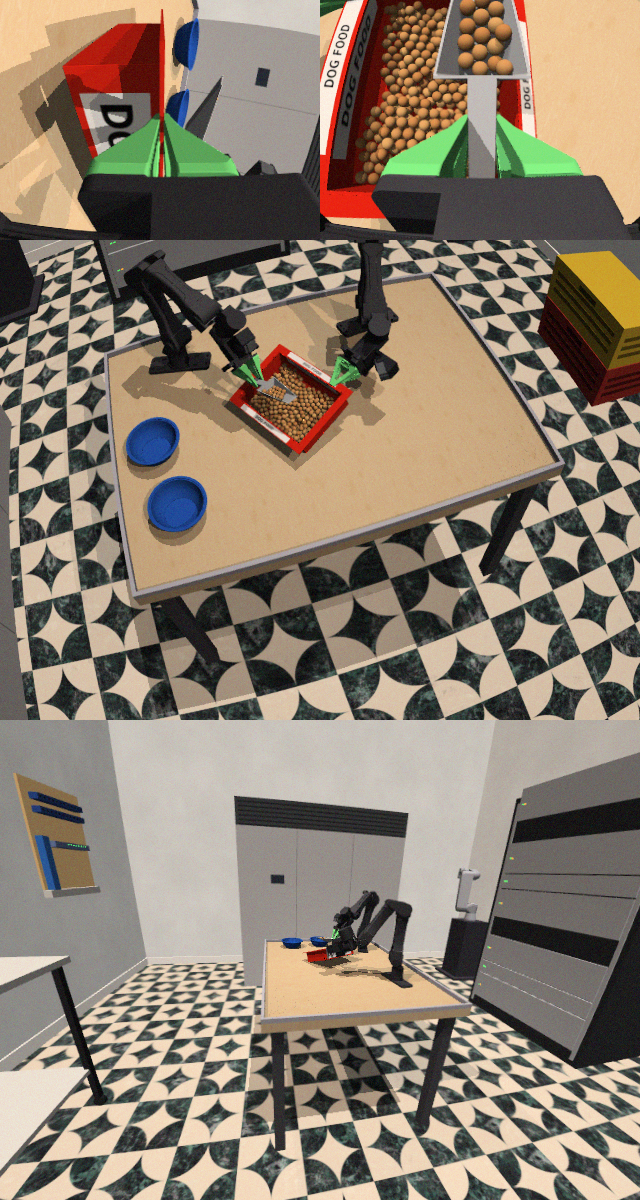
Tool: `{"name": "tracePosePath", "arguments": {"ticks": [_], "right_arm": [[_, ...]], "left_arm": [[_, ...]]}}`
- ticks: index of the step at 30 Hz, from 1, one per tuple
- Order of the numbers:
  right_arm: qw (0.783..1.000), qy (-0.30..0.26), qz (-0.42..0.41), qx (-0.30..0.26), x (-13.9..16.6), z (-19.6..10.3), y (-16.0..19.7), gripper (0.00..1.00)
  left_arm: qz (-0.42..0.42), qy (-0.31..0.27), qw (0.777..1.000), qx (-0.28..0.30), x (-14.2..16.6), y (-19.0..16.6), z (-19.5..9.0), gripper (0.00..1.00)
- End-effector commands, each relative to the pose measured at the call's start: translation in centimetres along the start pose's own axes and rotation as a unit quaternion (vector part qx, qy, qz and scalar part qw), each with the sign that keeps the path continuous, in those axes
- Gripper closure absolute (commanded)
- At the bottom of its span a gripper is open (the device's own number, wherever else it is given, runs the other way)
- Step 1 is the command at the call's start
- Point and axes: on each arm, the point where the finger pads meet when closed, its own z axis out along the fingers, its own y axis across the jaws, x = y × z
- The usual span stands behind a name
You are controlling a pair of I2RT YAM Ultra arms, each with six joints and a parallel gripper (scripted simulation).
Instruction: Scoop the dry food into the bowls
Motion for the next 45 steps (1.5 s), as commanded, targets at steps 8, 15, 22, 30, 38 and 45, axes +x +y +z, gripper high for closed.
{"name": "tracePosePath", "arguments": {"ticks": [8,15,22,30,38,45], "right_arm": [[0.999,-0.005,0.024,0.029,0.1,-2.2,-3.7,1.00],[0.998,0.001,0.044,0.053,1.1,-3.4,-6.1,1.00],[0.993,0.008,0.076,0.090,2.6,-5.4,-9.3,1.00],[0.985,0.019,0.114,0.131,5.2,-7.7,-12.4,1.00],[0.975,0.026,0.146,0.165,7.4,-9.7,-14.3,1.00],[0.961,0.037,0.186,0.203,10.4,-11.8,-15.9,1.00]], "left_arm": [[0.053,-0.014,0.997,0.049,-1.0,-4.3,-0.6,1.00],[0.053,-0.014,0.997,0.049,-1.0,-4.3,-0.6,1.00],[0.053,-0.014,0.997,0.049,-1.0,-4.3,-0.6,1.00],[0.053,-0.014,0.997,0.049,-1.0,-4.3,-0.6,1.00],[0.053,-0.014,0.997,0.049,-1.0,-4.3,-0.6,1.00],[0.053,-0.014,0.997,0.049,-1.0,-4.3,-0.6,1.00]]}}
